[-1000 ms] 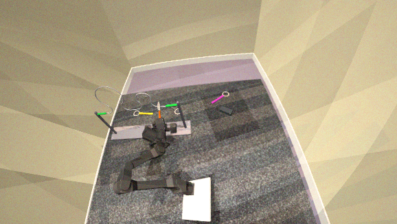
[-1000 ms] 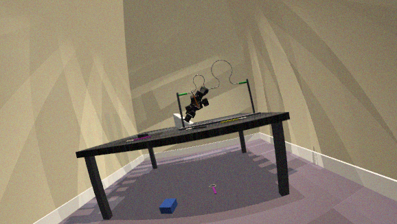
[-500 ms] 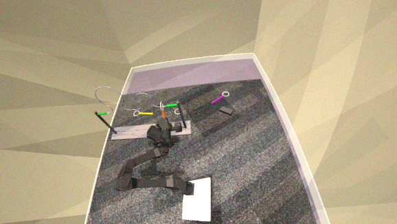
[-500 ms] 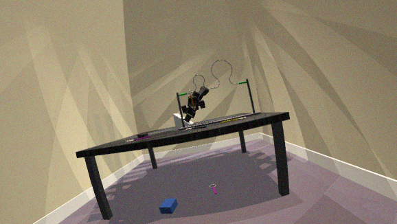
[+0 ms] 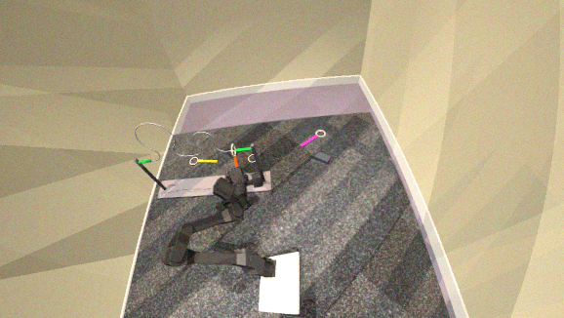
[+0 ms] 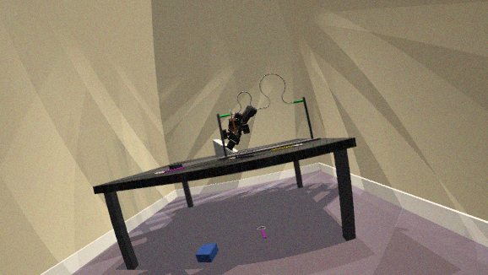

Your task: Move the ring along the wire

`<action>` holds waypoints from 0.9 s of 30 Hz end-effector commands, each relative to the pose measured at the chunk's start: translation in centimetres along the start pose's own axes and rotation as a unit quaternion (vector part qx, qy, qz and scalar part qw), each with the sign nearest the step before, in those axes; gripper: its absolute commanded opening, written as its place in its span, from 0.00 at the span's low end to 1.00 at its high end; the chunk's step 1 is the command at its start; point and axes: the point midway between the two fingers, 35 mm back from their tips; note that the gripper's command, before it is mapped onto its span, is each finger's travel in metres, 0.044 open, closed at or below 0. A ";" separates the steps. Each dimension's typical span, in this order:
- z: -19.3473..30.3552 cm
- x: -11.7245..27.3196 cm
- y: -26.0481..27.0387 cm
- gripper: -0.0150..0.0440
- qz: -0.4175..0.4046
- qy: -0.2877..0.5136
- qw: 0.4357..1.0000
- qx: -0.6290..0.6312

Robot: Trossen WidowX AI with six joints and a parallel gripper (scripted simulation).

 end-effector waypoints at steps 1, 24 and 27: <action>0.0 0.1 -0.5 0.00 0.001 0.001 1.000 0.002; -0.4 0.4 -2.6 0.00 0.001 0.000 1.000 0.002; -0.3 0.3 -2.7 0.00 0.001 0.000 1.000 0.002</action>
Point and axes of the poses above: the point midway between the two fingers, 35 mm back from their tips, its own x axis back along the fingers, its own y axis across the jaws, z = x × y, and after that the axes turned 13 degrees about -x, right-handed
